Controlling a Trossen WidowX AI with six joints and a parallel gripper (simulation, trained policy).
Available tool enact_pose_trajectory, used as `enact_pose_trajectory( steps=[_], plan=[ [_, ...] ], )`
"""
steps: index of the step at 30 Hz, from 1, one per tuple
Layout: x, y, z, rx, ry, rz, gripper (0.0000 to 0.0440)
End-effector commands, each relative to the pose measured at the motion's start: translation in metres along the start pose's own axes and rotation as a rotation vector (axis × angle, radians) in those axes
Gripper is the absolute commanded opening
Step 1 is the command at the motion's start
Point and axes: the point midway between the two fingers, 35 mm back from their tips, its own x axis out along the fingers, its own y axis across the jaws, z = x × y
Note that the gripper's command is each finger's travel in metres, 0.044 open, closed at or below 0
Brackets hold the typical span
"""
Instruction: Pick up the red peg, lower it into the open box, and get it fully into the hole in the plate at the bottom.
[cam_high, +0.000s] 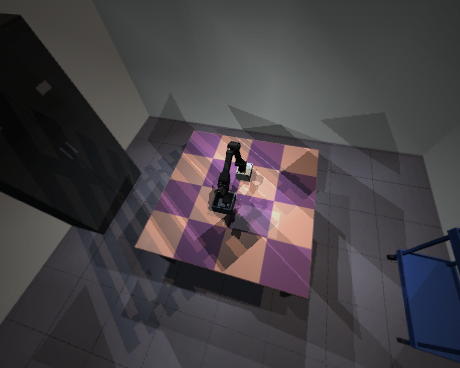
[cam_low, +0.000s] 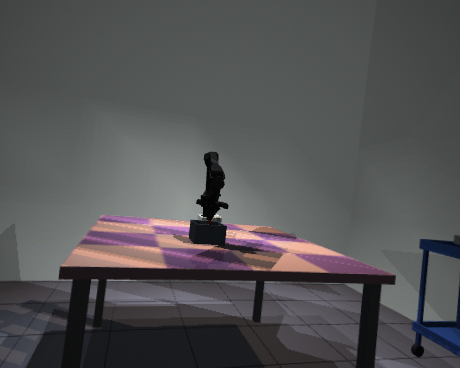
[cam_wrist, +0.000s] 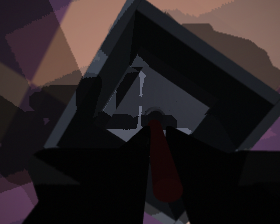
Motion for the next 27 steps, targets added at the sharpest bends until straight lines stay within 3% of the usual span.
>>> enact_pose_trajectory(
  steps=[1, 7, 9, 14, 23, 27],
  plan=[
    [0.011, 0.001, 0.001, -0.004, 0.017, -0.006, 0.0009],
    [0.029, -0.003, 0.001, -0.031, 0.042, -0.032, 0.0131],
    [0.034, -0.002, 0.002, -0.045, 0.050, -0.044, 0.0138],
    [0.038, 0.006, 0.013, -0.068, 0.042, -0.042, 0.0261],
    [0.040, 0.018, 0.038, -0.103, 0.011, -0.038, 0.0432],
    [0.038, 0.023, 0.051, -0.099, -0.021, -0.023, 0.0440]
  ],
)
